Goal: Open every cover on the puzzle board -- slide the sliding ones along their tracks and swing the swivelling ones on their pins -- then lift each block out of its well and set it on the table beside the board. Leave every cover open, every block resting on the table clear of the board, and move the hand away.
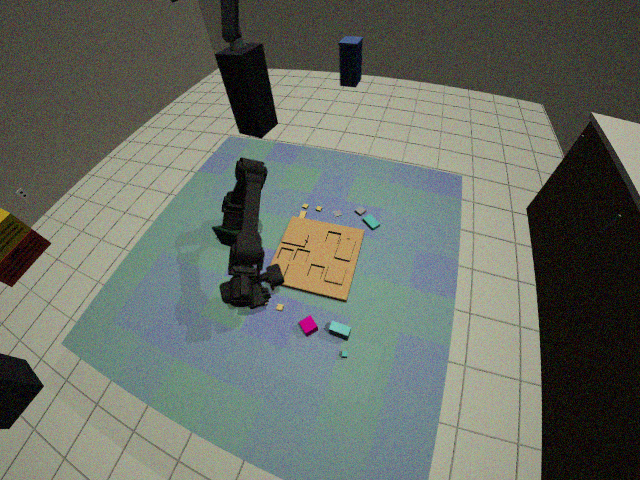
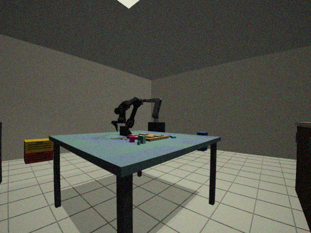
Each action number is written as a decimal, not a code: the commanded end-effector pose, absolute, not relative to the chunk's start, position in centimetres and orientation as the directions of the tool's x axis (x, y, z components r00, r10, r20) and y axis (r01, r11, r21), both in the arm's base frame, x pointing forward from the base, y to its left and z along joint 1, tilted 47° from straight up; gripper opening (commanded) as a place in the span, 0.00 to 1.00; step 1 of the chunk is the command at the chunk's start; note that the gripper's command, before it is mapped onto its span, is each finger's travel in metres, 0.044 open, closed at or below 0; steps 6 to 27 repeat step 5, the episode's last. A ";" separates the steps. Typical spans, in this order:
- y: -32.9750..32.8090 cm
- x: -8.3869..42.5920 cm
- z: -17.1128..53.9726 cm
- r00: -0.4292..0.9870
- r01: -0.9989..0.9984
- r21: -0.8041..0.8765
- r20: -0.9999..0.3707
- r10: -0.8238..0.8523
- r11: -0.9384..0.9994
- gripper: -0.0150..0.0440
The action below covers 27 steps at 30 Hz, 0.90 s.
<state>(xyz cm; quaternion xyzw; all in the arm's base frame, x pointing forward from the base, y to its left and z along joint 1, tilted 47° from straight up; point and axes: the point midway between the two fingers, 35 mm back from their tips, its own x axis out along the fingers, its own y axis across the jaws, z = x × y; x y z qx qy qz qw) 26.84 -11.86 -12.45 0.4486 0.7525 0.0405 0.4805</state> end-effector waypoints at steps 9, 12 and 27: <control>-13.9 27.0 -11.1 -0.102 0.596 0.521 -0.705 0.702 0.611 1.00; -13.9 27.0 -11.1 -0.102 0.596 0.521 -0.705 0.702 0.611 1.00; -13.9 27.0 -11.1 -0.102 0.596 0.521 -0.705 0.702 0.611 1.00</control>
